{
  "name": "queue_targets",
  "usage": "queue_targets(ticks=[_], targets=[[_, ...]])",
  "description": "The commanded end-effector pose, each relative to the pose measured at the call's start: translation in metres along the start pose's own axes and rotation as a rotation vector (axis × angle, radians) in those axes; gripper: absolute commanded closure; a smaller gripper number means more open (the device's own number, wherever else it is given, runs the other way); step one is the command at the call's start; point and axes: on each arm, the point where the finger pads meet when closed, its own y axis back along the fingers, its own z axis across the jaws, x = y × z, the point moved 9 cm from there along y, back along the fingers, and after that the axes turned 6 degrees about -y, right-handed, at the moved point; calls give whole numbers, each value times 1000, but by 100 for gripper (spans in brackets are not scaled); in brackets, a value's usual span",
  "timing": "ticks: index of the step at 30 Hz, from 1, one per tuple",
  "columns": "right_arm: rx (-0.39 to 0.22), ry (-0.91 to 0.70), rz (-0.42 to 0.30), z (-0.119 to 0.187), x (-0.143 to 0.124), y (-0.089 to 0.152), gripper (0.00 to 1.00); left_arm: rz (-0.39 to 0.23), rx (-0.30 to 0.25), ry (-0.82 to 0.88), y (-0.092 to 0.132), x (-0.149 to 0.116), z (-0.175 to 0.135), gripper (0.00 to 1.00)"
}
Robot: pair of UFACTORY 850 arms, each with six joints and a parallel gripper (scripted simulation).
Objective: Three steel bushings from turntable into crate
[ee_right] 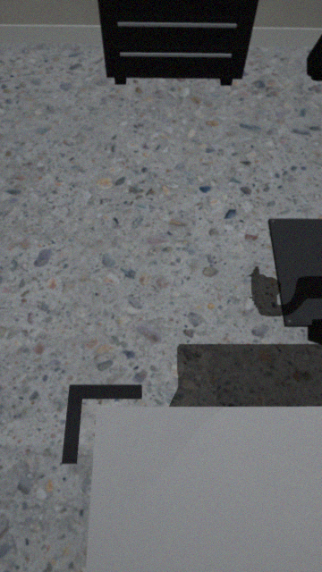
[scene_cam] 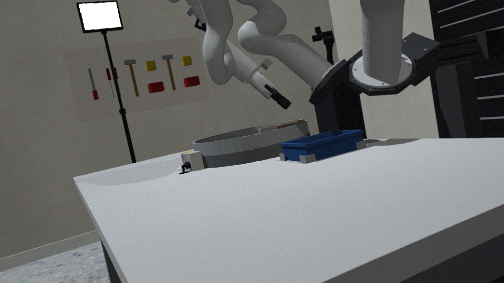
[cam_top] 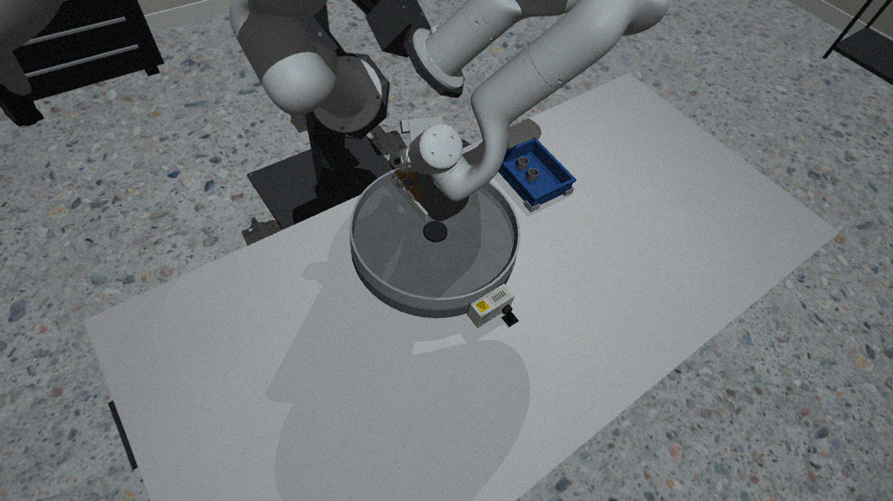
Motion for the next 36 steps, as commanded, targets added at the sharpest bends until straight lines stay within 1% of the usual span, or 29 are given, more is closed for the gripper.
queue_targets(ticks=[1,5,7,10,15,22,24,36], targets=[[0,0,2,0,0,1,0,-22,-3,1,1,1,0,87],[0,0,2,0,0,1,0,-62,-9,1,0,4,0,87],[0,0,2,0,0,1,0,-62,-9,1,0,4,0,87],[0,0,2,0,0,1,0,-106,-13,0,0,7,0,87],[0,0,2,0,0,1,0,-190,-25,1,-1,12,0,87],[0,0,2,0,0,1,0,-328,-42,1,-4,21,0,87],[0,0,2,0,0,1,0,-328,-42,1,-4,21,0,87],[0,0,2,0,0,1,0,-576,-70,-1,-13,36,0,87]])
